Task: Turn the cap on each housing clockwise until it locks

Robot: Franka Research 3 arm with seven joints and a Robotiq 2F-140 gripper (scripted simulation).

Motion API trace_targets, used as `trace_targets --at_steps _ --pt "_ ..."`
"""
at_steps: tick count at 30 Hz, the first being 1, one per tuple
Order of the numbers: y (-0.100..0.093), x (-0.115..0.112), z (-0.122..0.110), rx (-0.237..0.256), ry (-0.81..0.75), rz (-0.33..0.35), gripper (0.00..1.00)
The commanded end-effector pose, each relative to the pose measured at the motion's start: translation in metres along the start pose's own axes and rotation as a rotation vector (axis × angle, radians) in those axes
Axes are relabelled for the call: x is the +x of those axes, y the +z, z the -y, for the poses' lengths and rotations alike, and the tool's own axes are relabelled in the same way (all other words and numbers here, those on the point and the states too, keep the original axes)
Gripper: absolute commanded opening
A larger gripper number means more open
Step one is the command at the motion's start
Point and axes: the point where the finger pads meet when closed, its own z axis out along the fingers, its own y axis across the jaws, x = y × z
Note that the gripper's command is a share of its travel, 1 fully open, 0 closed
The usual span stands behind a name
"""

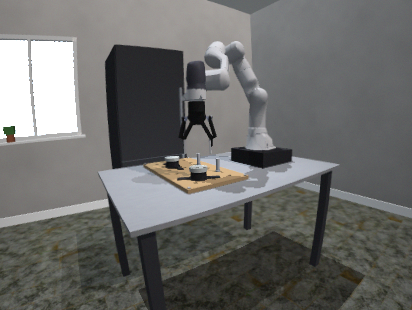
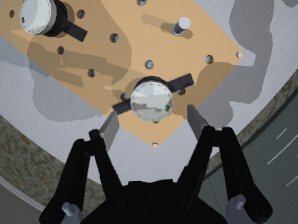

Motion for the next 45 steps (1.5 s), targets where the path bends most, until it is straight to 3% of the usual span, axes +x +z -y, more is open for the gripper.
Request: trace_targets --at_steps 1,3,4,6,7,15,17,45 --pt "-0.001 0.001 0.001 -0.001 -0.007 -0.004 0.78" --pt "-0.001 0.003 0.003 -0.001 0.000 -0.004 0.78" --pt "-0.001 0.011 0.016 -0.002 0.039 -0.005 0.78" --pt "0.000 0.046 0.062 -0.004 0.243 -0.008 0.78" --pt "0.000 0.056 0.070 -0.005 0.328 -0.007 0.78" --pt "0.000 0.182 0.178 -0.002 0.769 -0.005 0.78" --pt "-0.001 0.213 0.208 -0.003 0.777 -0.004 0.78" --pt "-0.001 0.216 0.211 -0.003 0.777 -0.005 0.78"
